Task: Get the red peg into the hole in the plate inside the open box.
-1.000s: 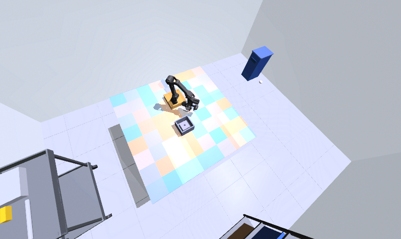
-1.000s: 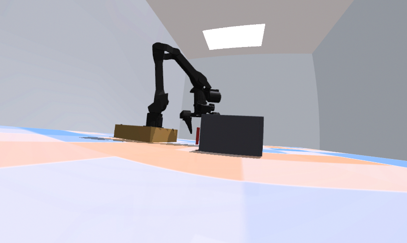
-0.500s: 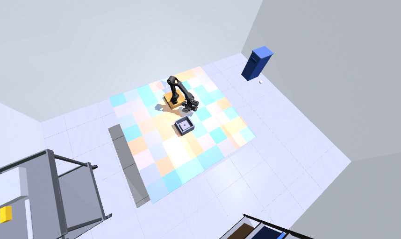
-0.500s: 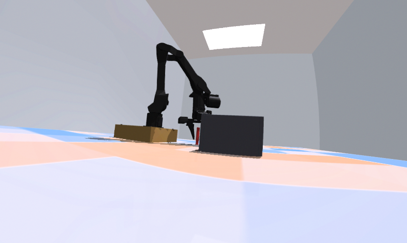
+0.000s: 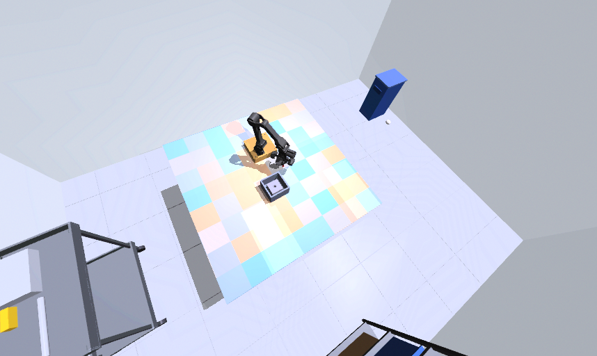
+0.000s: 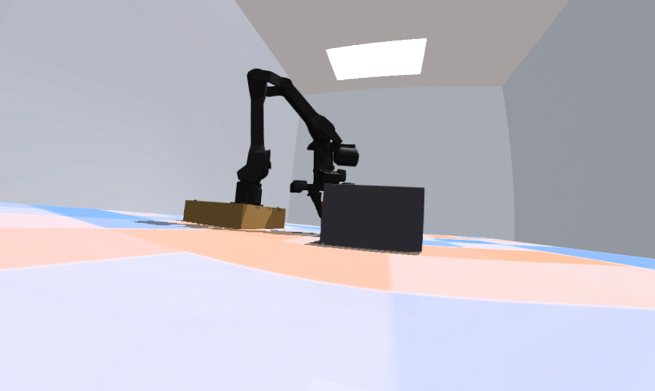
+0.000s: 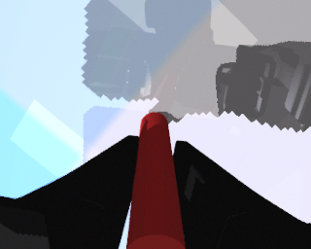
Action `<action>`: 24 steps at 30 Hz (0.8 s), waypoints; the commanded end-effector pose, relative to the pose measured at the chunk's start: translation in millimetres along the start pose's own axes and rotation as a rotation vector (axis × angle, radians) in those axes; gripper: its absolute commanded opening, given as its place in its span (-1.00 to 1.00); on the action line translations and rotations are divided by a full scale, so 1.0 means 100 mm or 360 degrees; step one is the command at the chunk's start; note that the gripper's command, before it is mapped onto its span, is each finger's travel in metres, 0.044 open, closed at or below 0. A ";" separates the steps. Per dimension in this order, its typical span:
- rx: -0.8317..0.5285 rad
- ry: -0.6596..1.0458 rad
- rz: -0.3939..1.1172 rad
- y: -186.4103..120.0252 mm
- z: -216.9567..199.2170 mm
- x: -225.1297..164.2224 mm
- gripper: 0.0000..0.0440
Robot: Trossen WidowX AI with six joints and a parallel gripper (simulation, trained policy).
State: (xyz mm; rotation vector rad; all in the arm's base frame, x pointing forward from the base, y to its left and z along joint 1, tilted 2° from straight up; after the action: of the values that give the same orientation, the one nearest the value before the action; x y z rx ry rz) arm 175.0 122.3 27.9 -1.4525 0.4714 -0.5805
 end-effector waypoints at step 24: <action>0.0086 -0.0094 -0.0377 -0.90 0.25 0.87 -1.00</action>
State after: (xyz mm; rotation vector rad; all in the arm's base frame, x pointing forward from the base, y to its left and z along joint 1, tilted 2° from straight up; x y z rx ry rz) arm 242.3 91.9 116.3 -1.4731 0.2409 -0.7105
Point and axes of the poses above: the point midway between the two fingers, 35 mm back from their tips, its own y axis out along the fingers, its own z axis across the jaws, x = y × z, the point moved 1 cm from there along -y, back along the fingers, and after that the axes turned 13 degrees about -y, right-handed, at the moved point
